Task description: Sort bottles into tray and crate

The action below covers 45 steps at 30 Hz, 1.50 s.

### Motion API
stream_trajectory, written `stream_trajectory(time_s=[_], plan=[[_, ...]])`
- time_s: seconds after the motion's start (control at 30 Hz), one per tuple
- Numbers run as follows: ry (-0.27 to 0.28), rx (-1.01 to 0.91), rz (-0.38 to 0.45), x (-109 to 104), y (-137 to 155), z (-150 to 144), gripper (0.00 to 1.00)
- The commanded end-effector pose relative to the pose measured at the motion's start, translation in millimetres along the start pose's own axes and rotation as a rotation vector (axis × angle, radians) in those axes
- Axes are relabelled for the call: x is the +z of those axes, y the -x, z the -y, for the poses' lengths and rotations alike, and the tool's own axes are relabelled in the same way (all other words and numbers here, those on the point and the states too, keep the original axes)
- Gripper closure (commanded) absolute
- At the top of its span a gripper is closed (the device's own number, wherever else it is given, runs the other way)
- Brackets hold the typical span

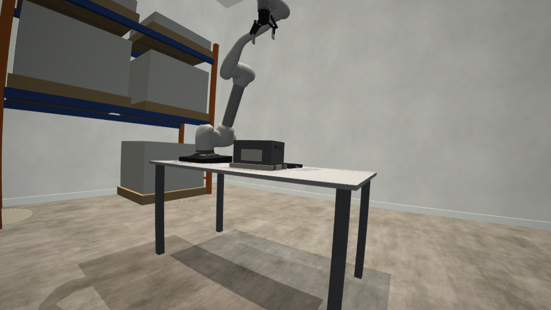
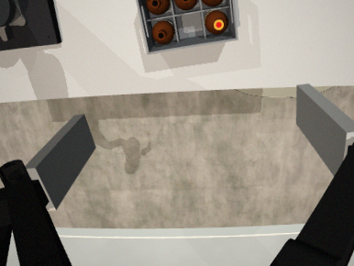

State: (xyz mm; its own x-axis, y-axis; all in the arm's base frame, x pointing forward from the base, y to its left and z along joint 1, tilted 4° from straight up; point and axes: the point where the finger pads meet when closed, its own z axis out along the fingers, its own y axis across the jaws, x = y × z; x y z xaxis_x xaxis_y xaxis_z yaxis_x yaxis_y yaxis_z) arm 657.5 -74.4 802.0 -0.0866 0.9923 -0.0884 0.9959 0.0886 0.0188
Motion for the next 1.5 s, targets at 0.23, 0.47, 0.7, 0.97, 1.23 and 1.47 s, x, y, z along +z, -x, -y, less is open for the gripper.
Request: stream_trajectory(time_s=[0.23,0.47,0.7,0.97,1.23,1.47], plan=[[-0.018,-0.002,-0.011,23,22,3,0.0],[-0.023,-0.003,-0.013,38,29,4,0.0],[-0.023,-0.003,-0.013,60,35,5,0.0],[-0.023,-0.003,-0.013,79,39,6,0.0],[-0.023,-0.002,-0.013,106,39,7,0.0],[-0.022,-0.002,-0.013,126,39,7,0.0]])
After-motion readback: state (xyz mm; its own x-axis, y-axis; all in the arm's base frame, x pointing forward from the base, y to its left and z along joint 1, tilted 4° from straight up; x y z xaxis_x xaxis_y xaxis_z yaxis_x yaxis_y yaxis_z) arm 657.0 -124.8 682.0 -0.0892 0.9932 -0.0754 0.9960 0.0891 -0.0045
